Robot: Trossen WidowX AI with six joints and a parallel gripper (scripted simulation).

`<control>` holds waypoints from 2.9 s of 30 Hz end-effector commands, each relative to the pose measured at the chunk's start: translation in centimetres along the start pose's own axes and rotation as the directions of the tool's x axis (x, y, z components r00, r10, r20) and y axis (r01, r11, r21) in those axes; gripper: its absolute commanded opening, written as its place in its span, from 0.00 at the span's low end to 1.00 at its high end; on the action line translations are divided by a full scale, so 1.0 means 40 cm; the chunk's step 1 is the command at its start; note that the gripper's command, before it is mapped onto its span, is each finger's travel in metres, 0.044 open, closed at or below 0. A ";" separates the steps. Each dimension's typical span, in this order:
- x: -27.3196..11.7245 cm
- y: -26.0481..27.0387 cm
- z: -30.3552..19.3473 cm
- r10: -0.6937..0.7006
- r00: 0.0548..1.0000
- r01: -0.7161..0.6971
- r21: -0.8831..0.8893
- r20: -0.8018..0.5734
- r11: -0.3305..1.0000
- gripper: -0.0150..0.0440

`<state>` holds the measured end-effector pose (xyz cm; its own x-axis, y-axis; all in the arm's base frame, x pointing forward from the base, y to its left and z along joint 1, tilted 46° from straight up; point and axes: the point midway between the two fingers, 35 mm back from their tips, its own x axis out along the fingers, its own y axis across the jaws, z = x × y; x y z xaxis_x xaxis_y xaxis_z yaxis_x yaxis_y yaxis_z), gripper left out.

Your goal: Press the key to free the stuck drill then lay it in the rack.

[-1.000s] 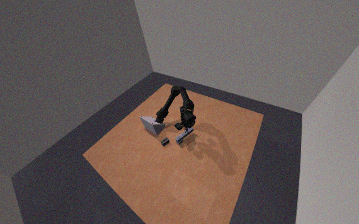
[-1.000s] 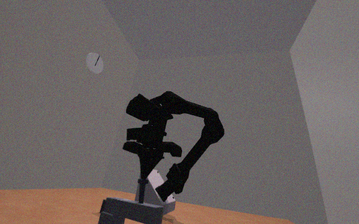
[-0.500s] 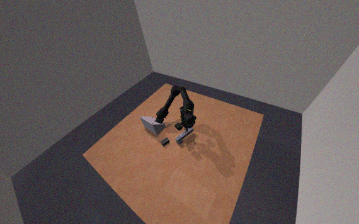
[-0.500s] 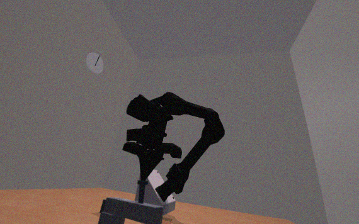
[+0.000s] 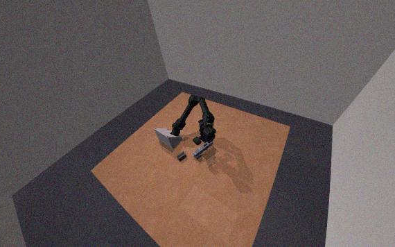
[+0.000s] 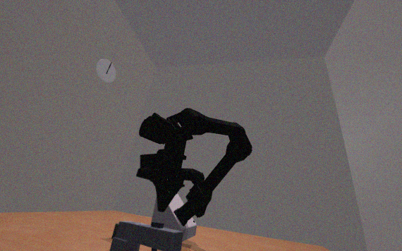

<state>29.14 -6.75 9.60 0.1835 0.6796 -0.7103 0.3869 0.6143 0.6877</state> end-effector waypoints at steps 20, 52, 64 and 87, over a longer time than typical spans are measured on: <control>-0.057 -0.177 0.037 -0.002 1.000 0.006 -0.537 0.008 0.843 1.00; 0.109 -0.404 -0.004 -0.003 1.000 -0.025 -1.000 -0.026 0.006 1.00; 0.119 -0.402 -0.003 -0.004 1.000 -0.025 -1.000 -0.025 0.006 1.00; 0.210 -0.375 -0.004 -0.001 1.000 -0.025 -1.000 -0.025 0.006 1.00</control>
<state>24.65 -10.81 -6.40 0.1611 0.6847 -0.7108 -0.9072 0.3864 0.1666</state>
